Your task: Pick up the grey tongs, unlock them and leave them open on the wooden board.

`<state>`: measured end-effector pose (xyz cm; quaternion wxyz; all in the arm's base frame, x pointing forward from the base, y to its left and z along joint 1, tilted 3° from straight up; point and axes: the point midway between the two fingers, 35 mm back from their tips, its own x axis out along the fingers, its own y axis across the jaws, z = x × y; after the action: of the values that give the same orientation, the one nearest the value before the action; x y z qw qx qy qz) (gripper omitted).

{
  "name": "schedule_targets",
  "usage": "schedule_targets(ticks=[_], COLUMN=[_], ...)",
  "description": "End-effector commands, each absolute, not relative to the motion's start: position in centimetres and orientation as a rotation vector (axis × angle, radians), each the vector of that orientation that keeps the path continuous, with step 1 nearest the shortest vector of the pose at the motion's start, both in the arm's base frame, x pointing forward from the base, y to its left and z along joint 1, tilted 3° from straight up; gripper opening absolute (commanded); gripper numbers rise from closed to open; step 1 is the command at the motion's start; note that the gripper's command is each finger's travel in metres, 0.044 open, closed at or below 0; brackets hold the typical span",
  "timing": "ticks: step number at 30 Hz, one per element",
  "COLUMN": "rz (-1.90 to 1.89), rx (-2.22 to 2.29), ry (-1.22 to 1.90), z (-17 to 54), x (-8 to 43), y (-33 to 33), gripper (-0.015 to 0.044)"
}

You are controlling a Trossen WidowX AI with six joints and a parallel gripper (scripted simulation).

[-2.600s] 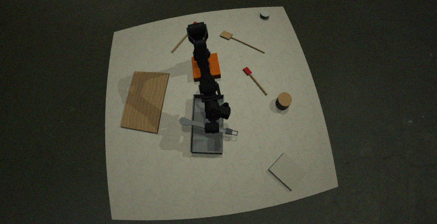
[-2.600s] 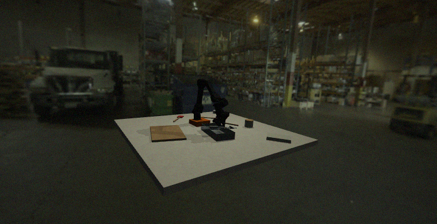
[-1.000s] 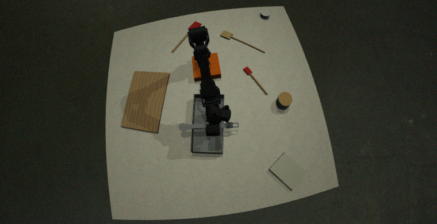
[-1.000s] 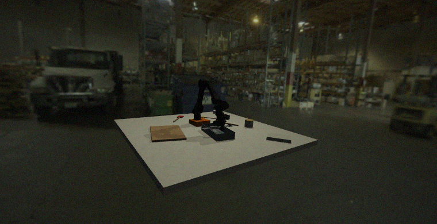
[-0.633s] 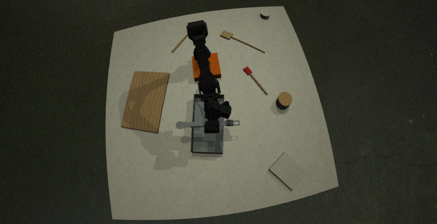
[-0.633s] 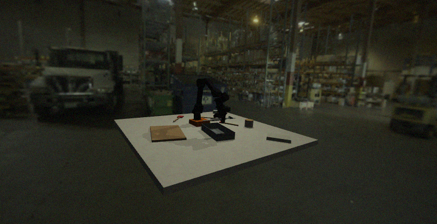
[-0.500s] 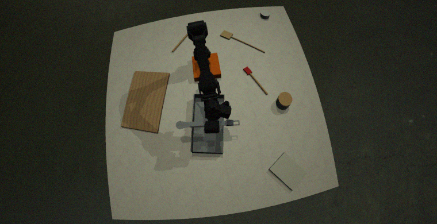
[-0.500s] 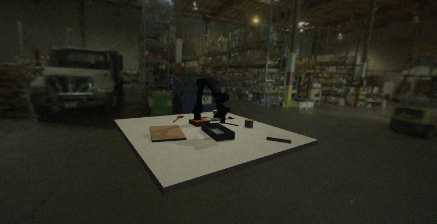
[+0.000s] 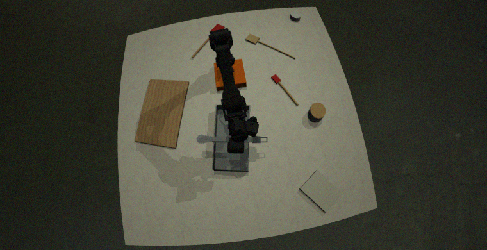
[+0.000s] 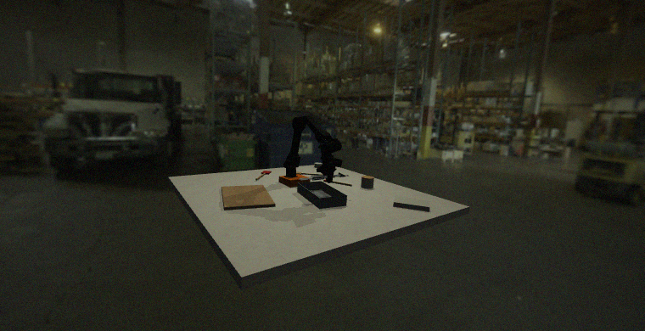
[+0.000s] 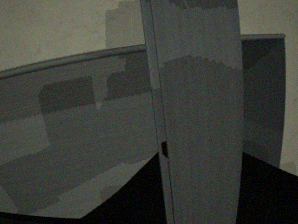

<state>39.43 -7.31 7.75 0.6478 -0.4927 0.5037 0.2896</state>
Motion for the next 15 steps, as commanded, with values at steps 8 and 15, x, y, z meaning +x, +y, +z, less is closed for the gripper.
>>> schedule_targets(ticks=[8,15], rz=[0.698,0.727], rx=[-1.007,-0.933], ry=[1.234,1.300], z=[8.10,8.07], x=[40.16,40.26], y=[-7.29,-7.24], gripper=[-0.0150,-0.0150])
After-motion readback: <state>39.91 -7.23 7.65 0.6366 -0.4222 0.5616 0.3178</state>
